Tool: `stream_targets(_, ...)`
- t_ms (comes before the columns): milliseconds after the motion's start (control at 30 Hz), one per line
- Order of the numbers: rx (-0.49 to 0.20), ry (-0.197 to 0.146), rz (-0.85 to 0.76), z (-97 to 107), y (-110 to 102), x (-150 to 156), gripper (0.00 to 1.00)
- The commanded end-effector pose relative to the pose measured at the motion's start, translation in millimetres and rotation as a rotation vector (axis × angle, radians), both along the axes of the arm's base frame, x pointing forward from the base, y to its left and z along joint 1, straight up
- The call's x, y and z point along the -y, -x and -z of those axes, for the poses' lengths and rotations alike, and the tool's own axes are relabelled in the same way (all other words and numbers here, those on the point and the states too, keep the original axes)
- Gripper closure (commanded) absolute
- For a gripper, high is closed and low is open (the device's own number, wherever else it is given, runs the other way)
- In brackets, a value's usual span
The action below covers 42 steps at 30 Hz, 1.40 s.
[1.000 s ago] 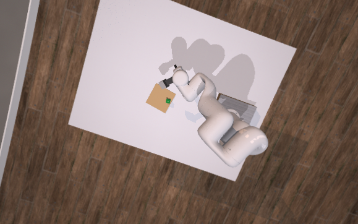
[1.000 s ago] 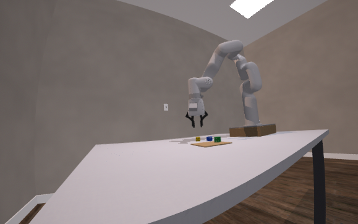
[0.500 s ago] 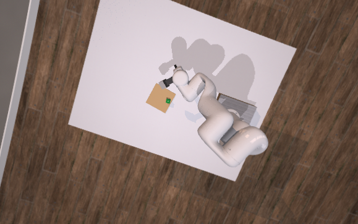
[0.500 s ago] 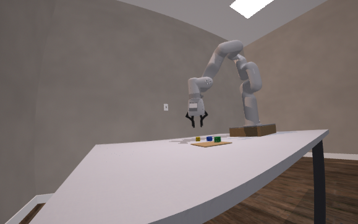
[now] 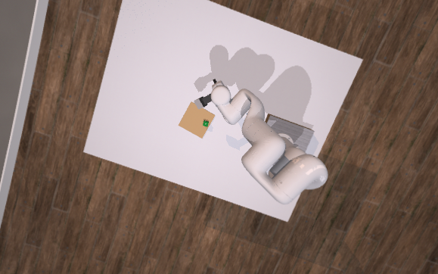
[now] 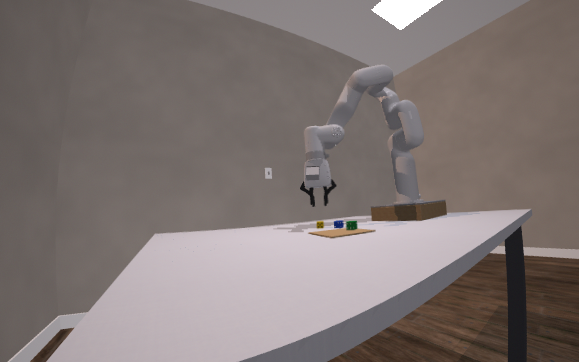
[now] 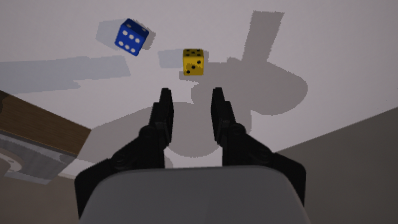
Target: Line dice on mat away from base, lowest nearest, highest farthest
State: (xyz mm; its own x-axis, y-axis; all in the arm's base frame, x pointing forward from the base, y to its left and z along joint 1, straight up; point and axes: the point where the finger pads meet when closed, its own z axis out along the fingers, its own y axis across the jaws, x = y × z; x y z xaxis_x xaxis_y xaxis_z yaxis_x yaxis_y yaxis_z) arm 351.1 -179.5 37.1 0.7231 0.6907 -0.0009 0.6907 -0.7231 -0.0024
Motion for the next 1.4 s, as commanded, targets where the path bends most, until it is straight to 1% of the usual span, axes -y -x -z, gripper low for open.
stream_targets(0,0.003,0.001,0.000,1,-1,1,0.58)
stream_targets(233,0.003,0.001,0.000,5,-1,0,0.58)
stream_targets(567,0.003,0.001,0.000,19,-2,0,0.58)
stream_targets(633,0.003,0.001,0.000,19,-2,0,0.58)
stream_targets(1100,0.003,0.001,0.000,40,-2,0,0.58)
stream_targets(1367,0.003,0.001,0.000,46,-3,0,0.58)
